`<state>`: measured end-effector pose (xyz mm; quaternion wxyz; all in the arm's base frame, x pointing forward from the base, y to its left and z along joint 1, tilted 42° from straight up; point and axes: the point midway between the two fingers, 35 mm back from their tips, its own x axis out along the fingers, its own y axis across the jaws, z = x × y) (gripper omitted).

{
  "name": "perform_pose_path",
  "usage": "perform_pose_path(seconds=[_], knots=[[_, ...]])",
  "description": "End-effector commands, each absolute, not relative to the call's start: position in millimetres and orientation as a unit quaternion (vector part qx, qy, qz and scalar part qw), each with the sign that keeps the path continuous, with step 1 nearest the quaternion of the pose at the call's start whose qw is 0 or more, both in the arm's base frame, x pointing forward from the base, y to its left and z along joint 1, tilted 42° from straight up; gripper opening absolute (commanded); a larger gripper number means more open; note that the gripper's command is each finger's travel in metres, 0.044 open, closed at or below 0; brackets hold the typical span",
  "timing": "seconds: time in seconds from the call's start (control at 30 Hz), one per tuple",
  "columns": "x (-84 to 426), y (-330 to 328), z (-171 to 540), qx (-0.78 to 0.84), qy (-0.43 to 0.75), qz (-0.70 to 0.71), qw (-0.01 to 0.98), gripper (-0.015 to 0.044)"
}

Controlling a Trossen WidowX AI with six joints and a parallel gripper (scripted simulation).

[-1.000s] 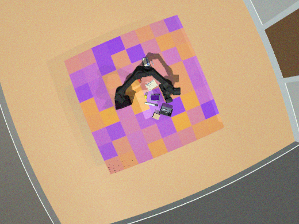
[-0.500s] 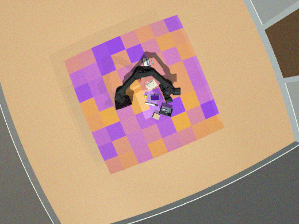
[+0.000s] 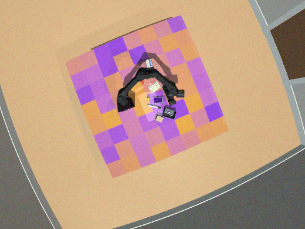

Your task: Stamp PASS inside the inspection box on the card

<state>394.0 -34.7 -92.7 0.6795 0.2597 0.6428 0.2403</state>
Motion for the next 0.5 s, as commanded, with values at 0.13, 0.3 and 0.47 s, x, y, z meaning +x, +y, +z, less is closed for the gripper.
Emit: perform_pose_path(seconds=[0.13, 0.3, 0.47], knots=[[395.7, -38.8, -88.8, 0.256, 0.642, 0.240, 0.682, 0.0000], [395.7, -40.4, -87.0, 0.256, 0.642, 0.240, 0.682, 0.0000], [395.6, -42.1, -85.2, 0.256, 0.642, 0.240, 0.682, 0.0000]])
